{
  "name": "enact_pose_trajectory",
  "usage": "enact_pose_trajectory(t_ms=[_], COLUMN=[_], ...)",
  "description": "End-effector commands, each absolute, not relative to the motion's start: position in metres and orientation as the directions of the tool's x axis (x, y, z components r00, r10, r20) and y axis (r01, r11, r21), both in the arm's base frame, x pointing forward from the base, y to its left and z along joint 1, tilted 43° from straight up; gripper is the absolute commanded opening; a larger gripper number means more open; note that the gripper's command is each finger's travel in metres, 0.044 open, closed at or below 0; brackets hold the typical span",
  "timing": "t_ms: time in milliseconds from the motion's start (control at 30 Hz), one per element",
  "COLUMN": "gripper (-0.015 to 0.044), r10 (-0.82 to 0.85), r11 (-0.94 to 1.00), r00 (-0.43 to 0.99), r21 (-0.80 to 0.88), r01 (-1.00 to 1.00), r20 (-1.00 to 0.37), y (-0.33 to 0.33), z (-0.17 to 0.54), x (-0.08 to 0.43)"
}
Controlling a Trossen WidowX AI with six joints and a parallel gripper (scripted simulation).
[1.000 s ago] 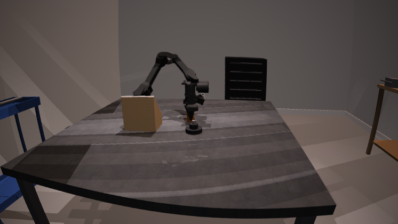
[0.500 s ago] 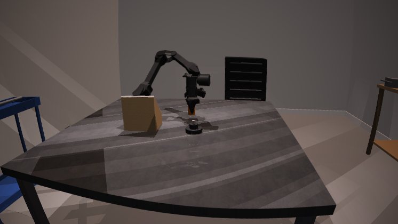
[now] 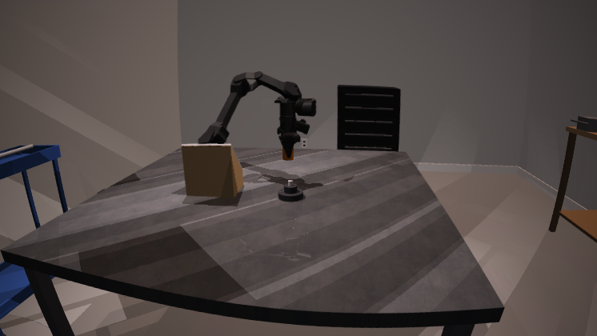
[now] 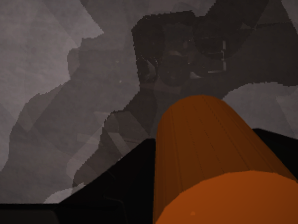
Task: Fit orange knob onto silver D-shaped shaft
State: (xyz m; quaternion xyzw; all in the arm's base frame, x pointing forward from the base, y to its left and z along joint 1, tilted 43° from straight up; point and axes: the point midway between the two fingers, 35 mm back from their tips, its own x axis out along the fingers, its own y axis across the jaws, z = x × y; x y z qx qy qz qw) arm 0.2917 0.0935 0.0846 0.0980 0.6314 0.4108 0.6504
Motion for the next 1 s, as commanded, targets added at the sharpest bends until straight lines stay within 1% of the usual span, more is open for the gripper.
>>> enact_pose_trajectory(t_ms=[0,433,967], gripper=[0.0000,0.0000,0.0000], r10=[0.657,0.662,0.658], r11=[0.644,0.640,0.644], r00=[-0.130,-0.132,-0.130], r21=[0.643,0.648,0.644], r01=[-0.414,-0.414,-0.414], r20=[-0.742,-0.738,-0.742], y=[0.082,0.062,0.041], z=[0.096,0.119,0.079], x=[0.295,0.298,0.319])
